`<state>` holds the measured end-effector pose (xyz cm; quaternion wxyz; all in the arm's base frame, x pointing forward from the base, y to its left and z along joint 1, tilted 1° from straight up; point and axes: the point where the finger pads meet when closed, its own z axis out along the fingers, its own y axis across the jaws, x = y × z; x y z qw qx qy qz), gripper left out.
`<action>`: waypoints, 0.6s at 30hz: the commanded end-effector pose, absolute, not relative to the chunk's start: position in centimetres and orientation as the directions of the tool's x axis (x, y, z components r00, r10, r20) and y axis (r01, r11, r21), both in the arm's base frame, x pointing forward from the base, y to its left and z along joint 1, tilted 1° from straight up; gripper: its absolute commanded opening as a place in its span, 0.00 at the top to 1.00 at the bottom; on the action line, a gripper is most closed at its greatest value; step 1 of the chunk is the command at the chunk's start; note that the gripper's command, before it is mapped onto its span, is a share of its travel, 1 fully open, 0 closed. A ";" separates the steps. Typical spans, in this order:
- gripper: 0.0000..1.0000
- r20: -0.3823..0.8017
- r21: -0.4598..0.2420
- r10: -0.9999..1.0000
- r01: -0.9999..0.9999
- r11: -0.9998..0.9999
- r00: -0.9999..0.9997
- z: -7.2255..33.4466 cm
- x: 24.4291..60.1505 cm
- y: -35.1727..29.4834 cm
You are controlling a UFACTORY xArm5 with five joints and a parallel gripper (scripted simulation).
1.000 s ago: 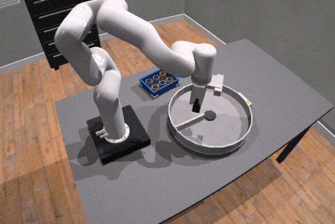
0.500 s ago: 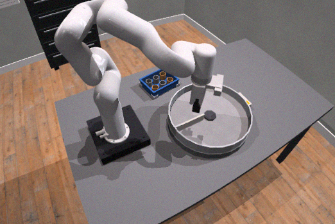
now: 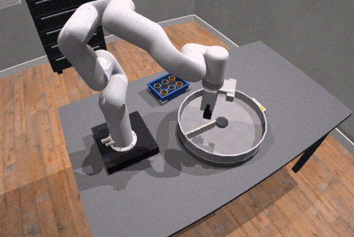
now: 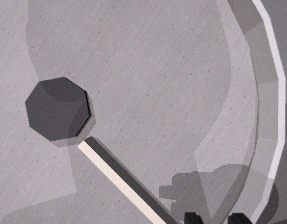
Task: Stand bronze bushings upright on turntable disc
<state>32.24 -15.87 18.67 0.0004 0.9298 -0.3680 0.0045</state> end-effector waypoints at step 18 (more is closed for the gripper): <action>0.52 0.012 -0.004 -0.702 -0.702 -0.712 0.712 18.6 32.3 -15.2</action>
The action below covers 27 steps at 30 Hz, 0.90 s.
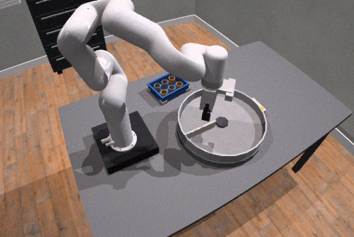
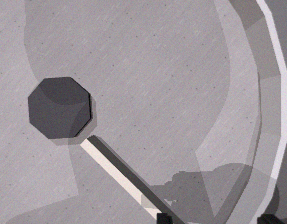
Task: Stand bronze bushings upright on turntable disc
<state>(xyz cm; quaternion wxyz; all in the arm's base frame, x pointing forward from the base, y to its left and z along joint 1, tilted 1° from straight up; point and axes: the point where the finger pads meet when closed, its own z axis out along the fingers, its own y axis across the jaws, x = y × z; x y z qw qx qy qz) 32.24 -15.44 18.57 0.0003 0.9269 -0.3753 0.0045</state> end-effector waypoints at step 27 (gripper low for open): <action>0.52 0.007 -0.008 -0.880 -0.880 -0.475 0.475 16.7 31.9 -7.2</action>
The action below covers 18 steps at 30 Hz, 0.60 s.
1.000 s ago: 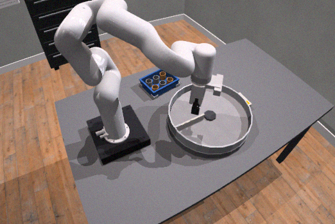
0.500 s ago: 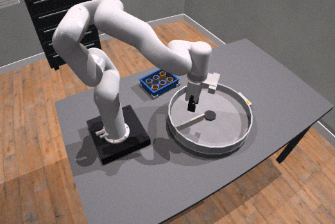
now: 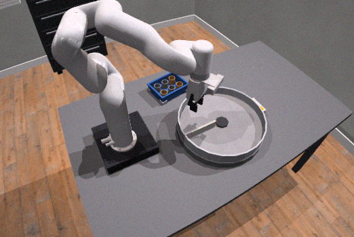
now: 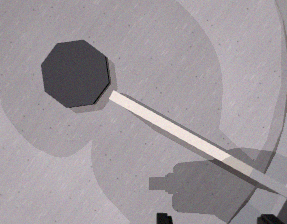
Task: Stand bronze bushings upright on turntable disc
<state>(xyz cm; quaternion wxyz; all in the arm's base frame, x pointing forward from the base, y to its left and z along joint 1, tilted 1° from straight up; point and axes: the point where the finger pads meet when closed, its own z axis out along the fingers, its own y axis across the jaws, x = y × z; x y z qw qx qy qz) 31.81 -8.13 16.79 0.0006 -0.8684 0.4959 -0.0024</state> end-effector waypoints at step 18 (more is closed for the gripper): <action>0.52 0.001 -0.008 -0.984 -0.984 -0.178 0.178 14.6 31.5 1.4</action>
